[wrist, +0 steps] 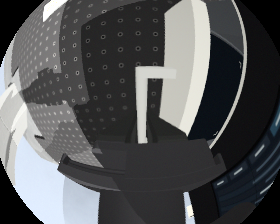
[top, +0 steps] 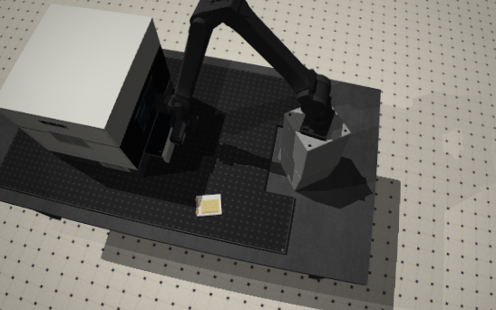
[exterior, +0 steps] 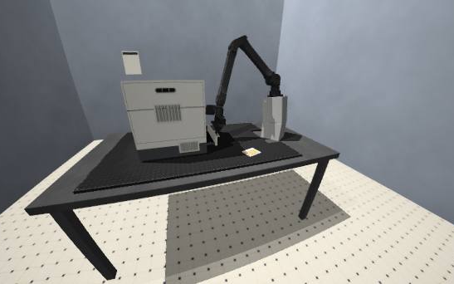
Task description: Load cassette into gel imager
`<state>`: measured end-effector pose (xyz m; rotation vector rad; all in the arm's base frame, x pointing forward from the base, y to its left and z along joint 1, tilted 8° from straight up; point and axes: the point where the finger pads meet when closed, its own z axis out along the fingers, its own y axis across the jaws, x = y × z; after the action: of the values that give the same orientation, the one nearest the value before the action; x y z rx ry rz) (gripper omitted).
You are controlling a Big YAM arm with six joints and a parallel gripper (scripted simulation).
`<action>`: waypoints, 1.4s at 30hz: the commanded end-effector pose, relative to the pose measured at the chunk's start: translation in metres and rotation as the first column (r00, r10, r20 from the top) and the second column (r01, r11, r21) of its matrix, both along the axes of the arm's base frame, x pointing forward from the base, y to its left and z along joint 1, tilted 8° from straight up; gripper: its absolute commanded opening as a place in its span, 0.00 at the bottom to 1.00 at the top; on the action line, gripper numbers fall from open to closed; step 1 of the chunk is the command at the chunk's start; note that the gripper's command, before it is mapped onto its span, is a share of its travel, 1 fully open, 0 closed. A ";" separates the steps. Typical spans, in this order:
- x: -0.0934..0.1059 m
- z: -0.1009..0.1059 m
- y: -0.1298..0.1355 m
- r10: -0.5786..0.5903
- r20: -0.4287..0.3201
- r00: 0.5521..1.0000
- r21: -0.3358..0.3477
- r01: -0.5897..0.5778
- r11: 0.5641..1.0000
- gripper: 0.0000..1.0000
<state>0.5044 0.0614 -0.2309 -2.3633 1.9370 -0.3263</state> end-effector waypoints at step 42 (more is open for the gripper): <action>-0.045 0.005 -0.012 -0.019 -0.031 0.999 -0.004 0.019 1.000 0.07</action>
<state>0.4626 0.0531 -0.2344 -2.3867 1.9617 -0.2917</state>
